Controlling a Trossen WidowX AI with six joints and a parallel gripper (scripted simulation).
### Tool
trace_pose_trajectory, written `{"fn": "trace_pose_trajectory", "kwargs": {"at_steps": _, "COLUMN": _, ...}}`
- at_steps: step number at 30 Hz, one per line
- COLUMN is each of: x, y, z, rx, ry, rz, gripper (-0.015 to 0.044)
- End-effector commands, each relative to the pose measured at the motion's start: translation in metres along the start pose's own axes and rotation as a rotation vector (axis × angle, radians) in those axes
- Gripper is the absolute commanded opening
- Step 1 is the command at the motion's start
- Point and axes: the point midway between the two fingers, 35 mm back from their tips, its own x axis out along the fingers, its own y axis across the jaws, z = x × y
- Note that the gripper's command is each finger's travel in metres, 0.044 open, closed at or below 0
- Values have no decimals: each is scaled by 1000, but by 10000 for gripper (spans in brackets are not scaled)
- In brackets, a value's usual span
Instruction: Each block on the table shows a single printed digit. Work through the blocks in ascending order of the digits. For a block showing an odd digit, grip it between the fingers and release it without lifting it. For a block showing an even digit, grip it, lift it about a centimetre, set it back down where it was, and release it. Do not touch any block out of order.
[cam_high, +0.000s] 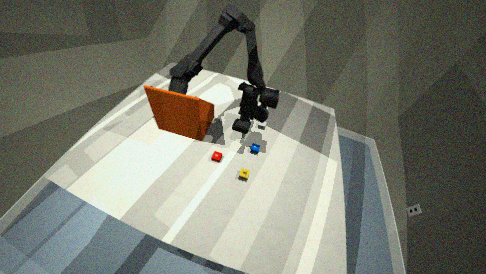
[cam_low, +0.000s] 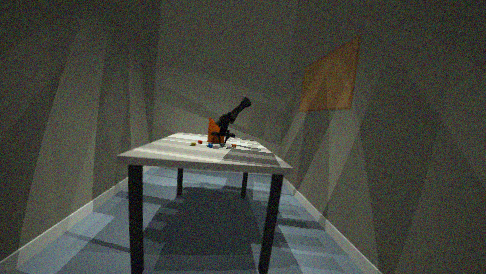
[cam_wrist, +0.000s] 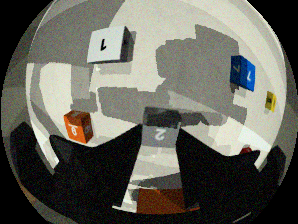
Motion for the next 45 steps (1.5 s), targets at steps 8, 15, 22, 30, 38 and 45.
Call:
{"fn": "trace_pose_trajectory", "kwargs": {"at_steps": 8, "x": -12, "y": 0, "z": 0, "rx": 4, "ry": -1, "rz": 4, "gripper": 120}}
{"fn": "trace_pose_trajectory", "kwargs": {"at_steps": 15, "x": -15, "y": 0, "z": 0, "rx": 4, "ry": -1, "rz": 4, "gripper": 120}}
{"fn": "trace_pose_trajectory", "kwargs": {"at_steps": 22, "x": -15, "y": 0, "z": 0, "rx": 4, "ry": -1, "rz": 4, "gripper": 120}}
{"fn": "trace_pose_trajectory", "kwargs": {"at_steps": 30, "x": -9, "y": 0, "z": 0, "rx": 5, "ry": -1, "rz": 4, "gripper": 120}}
{"fn": "trace_pose_trajectory", "kwargs": {"at_steps": 38, "x": 0, "y": 1, "z": 0, "rx": 5, "ry": -1, "rz": 5, "gripper": 120}}
{"fn": "trace_pose_trajectory", "kwargs": {"at_steps": 45, "x": 0, "y": 1, "z": 0, "rx": 5, "ry": -1, "rz": 5, "gripper": 120}}
